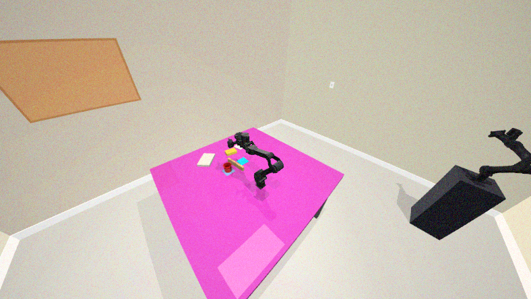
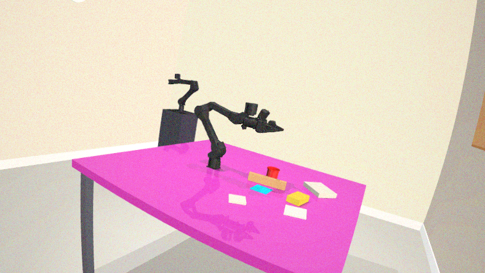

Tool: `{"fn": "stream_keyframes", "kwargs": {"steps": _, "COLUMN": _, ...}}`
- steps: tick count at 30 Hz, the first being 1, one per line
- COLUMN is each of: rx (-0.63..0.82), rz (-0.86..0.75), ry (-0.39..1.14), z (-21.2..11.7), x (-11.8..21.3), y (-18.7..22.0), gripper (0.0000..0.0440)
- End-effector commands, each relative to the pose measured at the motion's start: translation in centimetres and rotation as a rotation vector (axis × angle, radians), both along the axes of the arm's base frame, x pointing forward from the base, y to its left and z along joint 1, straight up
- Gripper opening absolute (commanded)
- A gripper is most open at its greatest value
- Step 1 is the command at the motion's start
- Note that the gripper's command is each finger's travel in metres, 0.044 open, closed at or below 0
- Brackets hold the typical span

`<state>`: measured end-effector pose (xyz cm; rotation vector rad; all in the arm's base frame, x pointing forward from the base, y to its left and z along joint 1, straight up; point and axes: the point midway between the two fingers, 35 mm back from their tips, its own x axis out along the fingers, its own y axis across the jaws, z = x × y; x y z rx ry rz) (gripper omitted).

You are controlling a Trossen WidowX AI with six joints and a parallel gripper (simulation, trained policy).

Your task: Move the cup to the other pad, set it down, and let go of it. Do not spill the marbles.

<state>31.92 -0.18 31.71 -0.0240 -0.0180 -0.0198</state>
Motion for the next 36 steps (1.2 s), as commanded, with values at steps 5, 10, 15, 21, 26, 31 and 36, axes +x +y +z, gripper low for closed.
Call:
{"fn": "stream_keyframes", "kwargs": {"steps": 5, "rx": 0.005, "rz": 0.022, "ry": 0.018, "z": 0.2, "x": 0.1, "y": 0.5, "gripper": 0.0269}}
{"fn": "stream_keyframes", "kwargs": {"steps": 10, "rx": 0.018, "rz": 0.040, "ry": 0.051, "z": 0.1, "x": 0.2, "y": 1.1, "gripper": 0.0138}}
{"fn": "stream_keyframes", "kwargs": {"steps": 15, "rx": 0.044, "rz": 0.055, "ry": 0.099, "z": -0.1, "x": 0.4, "y": 1.6, "gripper": 0.0036}}
{"fn": "stream_keyframes", "kwargs": {"steps": 21, "rx": 0.093, "rz": 0.080, "ry": 0.158, "z": -0.2, "x": 0.9, "y": 2.4, "gripper": 0.0088}}
{"fn": "stream_keyframes", "kwargs": {"steps": 26, "rx": 0.139, "rz": 0.099, "ry": 0.209, "z": -0.2, "x": 1.2, "y": 3.2, "gripper": 0.0108}}
{"fn": "stream_keyframes", "kwargs": {"steps": 31, "rx": 0.187, "rz": 0.112, "ry": 0.267, "z": -0.3, "x": 1.6, "y": 3.9, "gripper": 0.0105}}
{"fn": "stream_keyframes", "kwargs": {"steps": 36, "rx": 0.236, "rz": 0.119, "ry": 0.328, "z": -0.5, "x": 2.0, "y": 4.7, "gripper": 0.0101}}
